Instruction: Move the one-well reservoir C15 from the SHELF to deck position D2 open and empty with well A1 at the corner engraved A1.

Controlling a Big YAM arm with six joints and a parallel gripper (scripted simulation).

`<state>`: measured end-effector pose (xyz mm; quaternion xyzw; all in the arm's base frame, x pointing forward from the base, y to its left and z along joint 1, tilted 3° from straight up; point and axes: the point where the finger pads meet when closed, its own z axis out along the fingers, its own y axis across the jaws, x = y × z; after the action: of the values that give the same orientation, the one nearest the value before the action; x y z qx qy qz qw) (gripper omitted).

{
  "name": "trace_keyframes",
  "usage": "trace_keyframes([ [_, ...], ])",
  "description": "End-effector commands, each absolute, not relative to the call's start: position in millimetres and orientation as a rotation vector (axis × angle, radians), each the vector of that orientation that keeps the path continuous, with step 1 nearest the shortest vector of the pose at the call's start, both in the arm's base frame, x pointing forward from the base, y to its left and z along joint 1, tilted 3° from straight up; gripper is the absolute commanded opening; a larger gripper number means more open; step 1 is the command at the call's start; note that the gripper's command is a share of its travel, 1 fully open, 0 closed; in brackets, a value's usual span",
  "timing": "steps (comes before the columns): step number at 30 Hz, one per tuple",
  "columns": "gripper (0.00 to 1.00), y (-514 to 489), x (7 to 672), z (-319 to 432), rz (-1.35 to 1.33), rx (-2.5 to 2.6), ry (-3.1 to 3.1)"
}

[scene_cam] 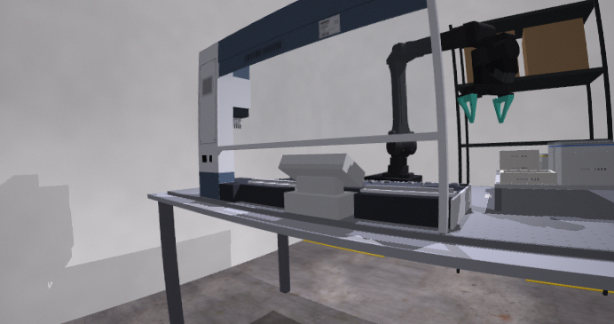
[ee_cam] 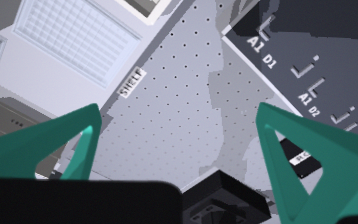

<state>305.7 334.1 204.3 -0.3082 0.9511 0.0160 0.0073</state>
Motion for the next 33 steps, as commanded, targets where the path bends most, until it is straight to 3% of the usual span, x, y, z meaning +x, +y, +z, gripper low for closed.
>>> trace_keyframes([
  [1, 1.0, 317.4, 311.6, 223.4, 0.103, -0.765, 2.977],
  [33, 1.0, 177.3, 278.6, 211.0, 0.087, 0.089, 3.112],
])
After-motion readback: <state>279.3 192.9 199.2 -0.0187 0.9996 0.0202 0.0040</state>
